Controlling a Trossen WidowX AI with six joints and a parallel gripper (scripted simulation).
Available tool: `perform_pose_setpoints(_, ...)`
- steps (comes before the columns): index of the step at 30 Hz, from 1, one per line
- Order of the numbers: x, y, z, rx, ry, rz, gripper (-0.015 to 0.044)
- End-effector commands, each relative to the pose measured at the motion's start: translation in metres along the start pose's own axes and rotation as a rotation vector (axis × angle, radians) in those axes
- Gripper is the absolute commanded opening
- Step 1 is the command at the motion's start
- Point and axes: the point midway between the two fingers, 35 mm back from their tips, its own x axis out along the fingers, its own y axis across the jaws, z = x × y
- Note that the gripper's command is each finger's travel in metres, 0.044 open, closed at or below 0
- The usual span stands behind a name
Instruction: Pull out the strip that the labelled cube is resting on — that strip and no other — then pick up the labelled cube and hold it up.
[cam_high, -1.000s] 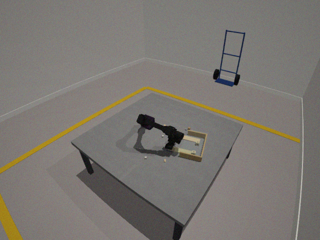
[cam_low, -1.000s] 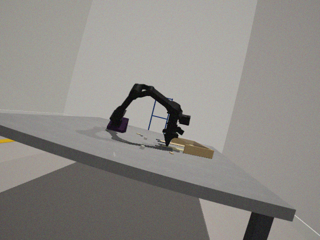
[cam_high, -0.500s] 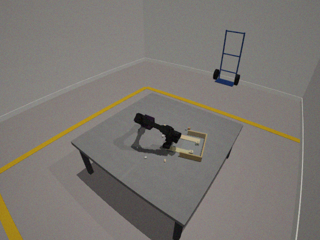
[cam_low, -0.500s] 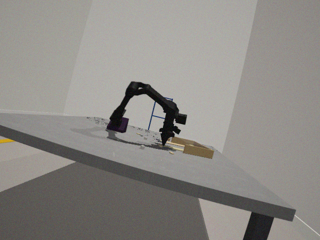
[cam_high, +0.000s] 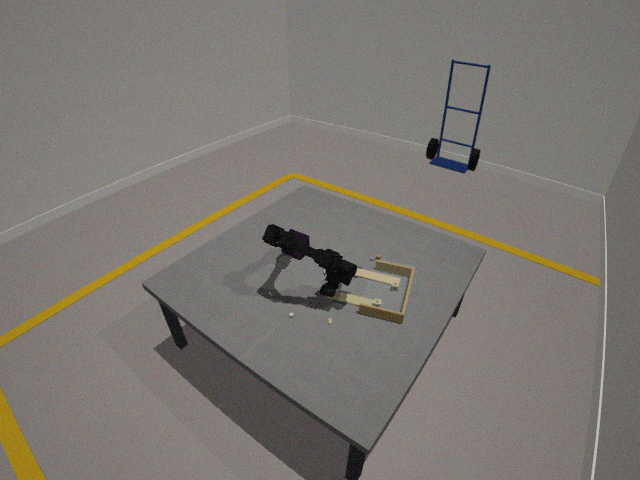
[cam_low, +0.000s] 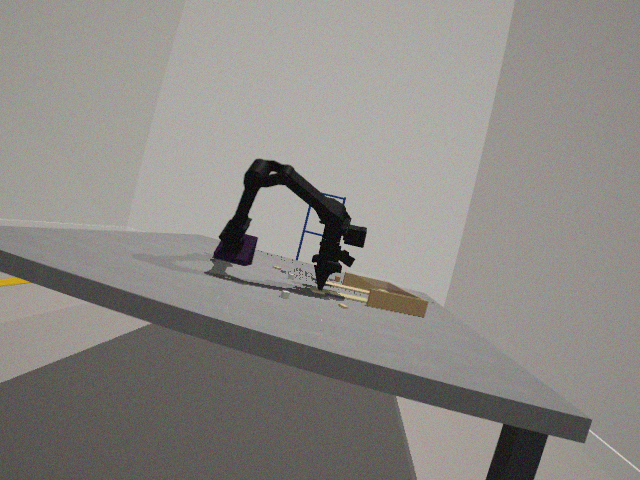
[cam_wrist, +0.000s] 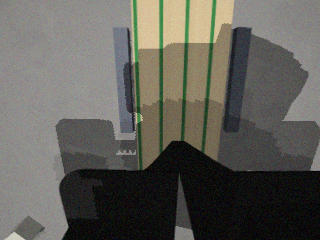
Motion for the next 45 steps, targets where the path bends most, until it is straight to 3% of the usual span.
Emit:
perform_pose_setpoints(1, 0.006, 0.0, -0.01, -0.008, 0.02, 0.005, 0.0)
perform_pose_setpoints(45, 0.005, 0.0, -0.078, -0.01, 0.022, 0.005, 0.0)
